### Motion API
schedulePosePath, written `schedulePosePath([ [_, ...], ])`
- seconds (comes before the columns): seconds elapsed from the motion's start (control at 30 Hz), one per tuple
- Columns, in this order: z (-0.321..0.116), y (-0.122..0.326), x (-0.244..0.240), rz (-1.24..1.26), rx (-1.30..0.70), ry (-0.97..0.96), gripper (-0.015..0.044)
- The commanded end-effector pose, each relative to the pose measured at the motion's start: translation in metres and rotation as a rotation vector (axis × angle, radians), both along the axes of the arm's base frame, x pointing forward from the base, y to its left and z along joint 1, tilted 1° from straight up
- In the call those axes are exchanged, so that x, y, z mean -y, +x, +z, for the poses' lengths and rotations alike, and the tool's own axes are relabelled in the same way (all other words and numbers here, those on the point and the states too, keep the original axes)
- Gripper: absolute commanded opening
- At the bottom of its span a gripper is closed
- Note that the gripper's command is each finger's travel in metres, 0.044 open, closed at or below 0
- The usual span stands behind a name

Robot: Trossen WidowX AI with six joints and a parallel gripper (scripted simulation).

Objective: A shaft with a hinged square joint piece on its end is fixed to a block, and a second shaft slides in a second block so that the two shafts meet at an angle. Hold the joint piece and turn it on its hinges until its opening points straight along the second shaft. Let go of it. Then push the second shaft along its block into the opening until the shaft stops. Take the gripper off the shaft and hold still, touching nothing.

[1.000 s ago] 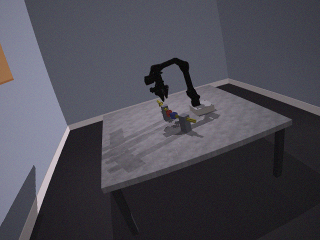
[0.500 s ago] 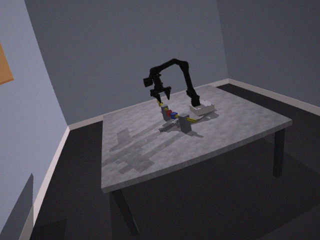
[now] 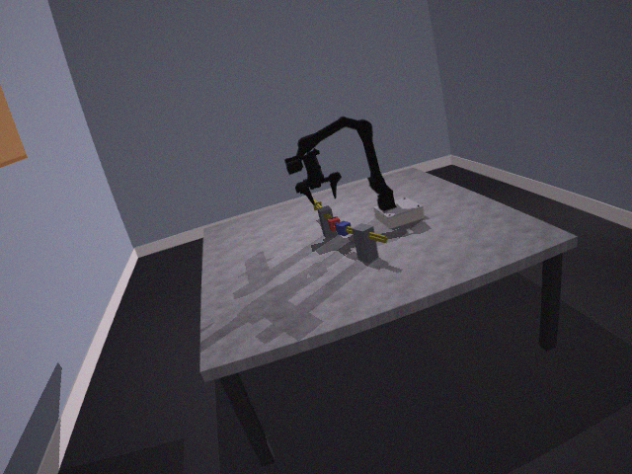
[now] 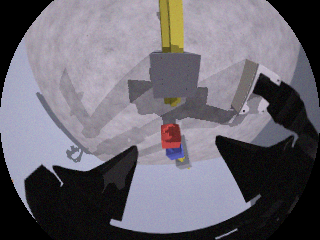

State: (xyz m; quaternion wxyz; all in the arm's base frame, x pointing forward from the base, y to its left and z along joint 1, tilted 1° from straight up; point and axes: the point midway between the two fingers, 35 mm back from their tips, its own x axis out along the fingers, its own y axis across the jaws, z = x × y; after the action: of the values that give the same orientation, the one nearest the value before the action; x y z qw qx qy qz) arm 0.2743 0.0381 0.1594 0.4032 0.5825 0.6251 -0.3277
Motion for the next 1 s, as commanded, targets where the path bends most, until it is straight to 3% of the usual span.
schedulePosePath([
  [0.0,-0.001,-0.001,0.003,-0.067,-0.016,0.030,0.0440],
  [0.3,-0.001,0.000,0.005,-0.050,-0.003,0.023,0.0440],
  [0.97,-0.002,0.021,0.092,0.512,0.293,-0.215,0.0440],
])
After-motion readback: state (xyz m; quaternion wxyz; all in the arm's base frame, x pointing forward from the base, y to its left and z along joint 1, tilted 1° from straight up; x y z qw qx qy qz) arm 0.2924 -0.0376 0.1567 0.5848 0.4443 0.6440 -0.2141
